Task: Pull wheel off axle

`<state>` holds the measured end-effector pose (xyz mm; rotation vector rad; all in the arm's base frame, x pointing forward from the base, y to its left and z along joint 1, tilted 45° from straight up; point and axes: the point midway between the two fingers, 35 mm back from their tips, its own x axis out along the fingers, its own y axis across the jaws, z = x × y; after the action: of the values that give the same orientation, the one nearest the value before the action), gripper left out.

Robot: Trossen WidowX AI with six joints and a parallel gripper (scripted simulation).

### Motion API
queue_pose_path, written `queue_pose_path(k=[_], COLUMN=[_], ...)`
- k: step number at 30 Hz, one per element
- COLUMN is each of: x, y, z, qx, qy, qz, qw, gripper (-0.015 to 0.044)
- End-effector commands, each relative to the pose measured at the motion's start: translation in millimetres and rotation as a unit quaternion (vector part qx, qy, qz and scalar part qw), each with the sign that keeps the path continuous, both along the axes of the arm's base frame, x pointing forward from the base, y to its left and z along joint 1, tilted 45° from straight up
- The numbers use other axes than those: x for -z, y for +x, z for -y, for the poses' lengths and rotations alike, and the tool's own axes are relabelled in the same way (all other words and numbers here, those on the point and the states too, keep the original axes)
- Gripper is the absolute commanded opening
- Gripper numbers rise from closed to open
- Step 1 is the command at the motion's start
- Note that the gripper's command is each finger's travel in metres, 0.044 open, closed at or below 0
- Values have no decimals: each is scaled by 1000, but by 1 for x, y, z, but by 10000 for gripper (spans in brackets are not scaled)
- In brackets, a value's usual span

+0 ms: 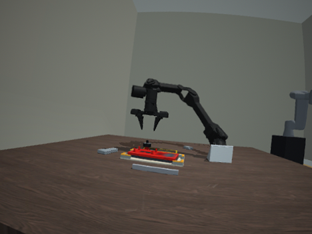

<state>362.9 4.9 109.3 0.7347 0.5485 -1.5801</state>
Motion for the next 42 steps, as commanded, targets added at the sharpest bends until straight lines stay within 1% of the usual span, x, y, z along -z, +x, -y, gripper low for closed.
queue_pose_path(k=[1, 7, 12, 25, 29, 32, 41, 42], x=[-2, 6, 8, 53, 58, 57, 57, 57], y=[-4, -1, -1, -5, -6, -6, -6, -6], z=[2, -6, -4, 41, 47, 44, 44, 44], qx=[-10, -10, -10, -10, -10, -7, -7, -7], qy=[-8, -8, -8, -9, -9, -8, -8, -8], qz=[-18, -18, -18, -17, -17, -21, -21, -21], qw=[1000, 1000, 1000, 1000, 1000, 1000, 1000, 1000], gripper=[300, 300, 300, 300, 300, 221, 161, 135])
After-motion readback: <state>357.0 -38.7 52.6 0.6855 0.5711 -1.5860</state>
